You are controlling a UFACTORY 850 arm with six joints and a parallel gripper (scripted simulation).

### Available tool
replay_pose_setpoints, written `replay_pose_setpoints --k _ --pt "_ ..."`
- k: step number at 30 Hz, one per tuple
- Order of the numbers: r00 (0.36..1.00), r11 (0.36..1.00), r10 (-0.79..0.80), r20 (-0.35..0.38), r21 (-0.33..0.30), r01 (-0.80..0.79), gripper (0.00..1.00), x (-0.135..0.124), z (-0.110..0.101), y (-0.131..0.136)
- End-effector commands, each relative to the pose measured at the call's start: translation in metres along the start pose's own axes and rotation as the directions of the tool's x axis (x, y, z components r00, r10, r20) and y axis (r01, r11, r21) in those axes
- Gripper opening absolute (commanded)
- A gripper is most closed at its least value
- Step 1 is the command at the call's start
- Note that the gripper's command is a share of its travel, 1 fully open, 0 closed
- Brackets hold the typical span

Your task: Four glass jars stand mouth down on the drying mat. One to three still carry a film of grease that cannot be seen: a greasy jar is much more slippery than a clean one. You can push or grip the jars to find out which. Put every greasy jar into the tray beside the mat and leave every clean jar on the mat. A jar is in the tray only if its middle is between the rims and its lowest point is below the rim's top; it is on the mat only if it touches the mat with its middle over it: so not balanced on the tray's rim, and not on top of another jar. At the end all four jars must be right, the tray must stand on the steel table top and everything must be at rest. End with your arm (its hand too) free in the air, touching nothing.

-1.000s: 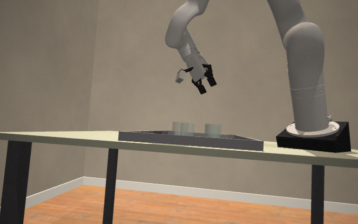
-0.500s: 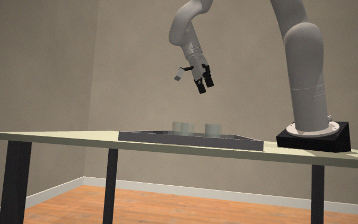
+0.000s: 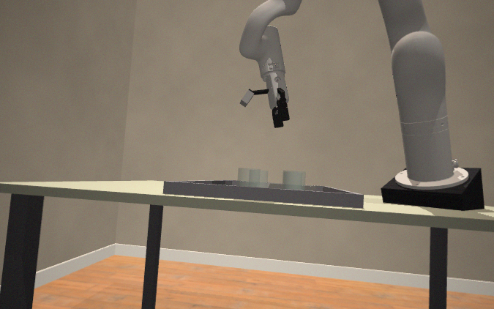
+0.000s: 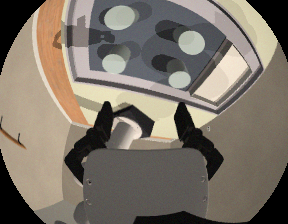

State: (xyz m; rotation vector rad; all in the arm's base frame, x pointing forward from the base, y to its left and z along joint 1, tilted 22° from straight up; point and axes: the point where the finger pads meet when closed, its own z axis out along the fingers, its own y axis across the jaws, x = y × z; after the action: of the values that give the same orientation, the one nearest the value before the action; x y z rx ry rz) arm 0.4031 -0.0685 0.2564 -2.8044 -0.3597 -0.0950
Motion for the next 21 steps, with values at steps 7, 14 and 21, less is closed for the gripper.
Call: replay_pose_setpoints --k 7,14,21 --pt "0.989 0.994 0.108 -0.102 -0.018 -0.110 1.00 0.0061 -0.0016 0.0024" --pt "0.958 0.976 0.206 -0.198 -0.024 -0.215 1.00 0.0114 -0.0026 0.0046" --pt "0.948 0.971 0.228 -0.221 -0.023 -0.239 1.00 0.0127 -0.0028 0.0051"
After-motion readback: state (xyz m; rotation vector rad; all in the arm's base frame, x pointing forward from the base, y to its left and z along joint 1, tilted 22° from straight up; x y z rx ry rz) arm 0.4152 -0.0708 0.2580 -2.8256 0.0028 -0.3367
